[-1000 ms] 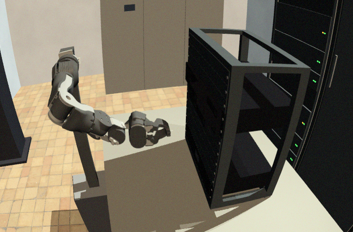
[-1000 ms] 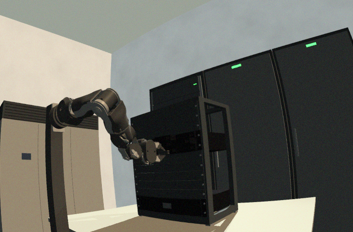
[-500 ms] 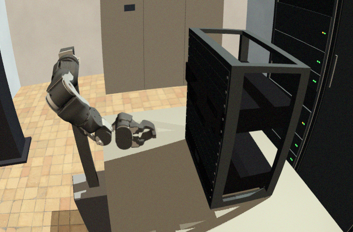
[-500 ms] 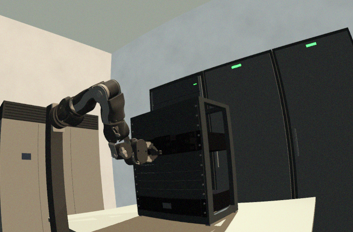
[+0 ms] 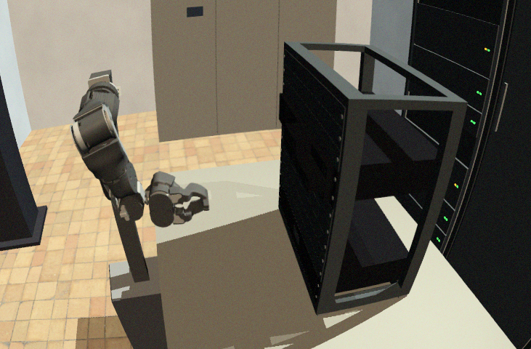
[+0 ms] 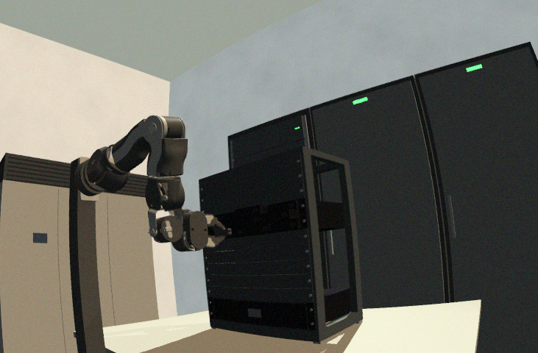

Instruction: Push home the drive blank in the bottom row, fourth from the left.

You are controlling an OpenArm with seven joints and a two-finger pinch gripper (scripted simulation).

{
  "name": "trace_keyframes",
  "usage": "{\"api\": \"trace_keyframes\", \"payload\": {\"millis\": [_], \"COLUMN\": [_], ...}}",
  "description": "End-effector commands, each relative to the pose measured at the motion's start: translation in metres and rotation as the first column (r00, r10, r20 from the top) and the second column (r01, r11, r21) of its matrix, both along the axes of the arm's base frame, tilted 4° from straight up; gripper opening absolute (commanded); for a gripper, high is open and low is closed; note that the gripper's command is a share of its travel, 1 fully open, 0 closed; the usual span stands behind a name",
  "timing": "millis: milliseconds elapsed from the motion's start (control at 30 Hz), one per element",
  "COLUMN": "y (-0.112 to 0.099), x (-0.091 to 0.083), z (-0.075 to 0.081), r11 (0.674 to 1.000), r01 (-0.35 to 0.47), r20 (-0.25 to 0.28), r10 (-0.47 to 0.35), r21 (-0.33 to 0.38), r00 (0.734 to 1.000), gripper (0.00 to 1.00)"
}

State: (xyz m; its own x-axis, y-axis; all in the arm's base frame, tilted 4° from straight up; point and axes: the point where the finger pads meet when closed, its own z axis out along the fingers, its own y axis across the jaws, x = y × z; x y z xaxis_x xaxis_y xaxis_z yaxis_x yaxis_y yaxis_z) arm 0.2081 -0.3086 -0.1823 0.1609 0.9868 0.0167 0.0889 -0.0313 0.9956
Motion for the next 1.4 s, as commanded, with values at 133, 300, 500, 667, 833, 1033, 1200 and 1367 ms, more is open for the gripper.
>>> {"api": "trace_keyframes", "payload": {"millis": [133,300,500,667,833,1033,1200,1367], "y": [0.002,0.002,0.003,0.003,0.003,0.003,0.003,0.003], "x": [-0.015,-0.021,-0.026,-0.026,-0.026,-0.026,-0.026,-0.026], "z": [0.006,0.006,0.006,0.006,0.006,0.006,0.006,0.006], "r11": [1.000,1.000,1.000,1.000,1.000,1.000,1.000,1.000], "r01": [0.000,0.001,0.001,0.001,0.001,0.001,0.001,0.001], "r20": [0.027,0.026,0.026,0.025,0.025,0.025,0.025,0.025], "r10": [0.000,-0.001,0.000,-0.001,-0.001,-0.001,-0.001,-0.001], "r21": [-0.002,-0.002,-0.002,-0.003,-0.003,-0.003,-0.003,-0.003], "r00": [1.000,1.000,1.000,1.000,1.000,1.000,1.000,1.000], "gripper": [0.00,0.00,0.00,0.00,0.00,0.00,0.00,0.00]}}
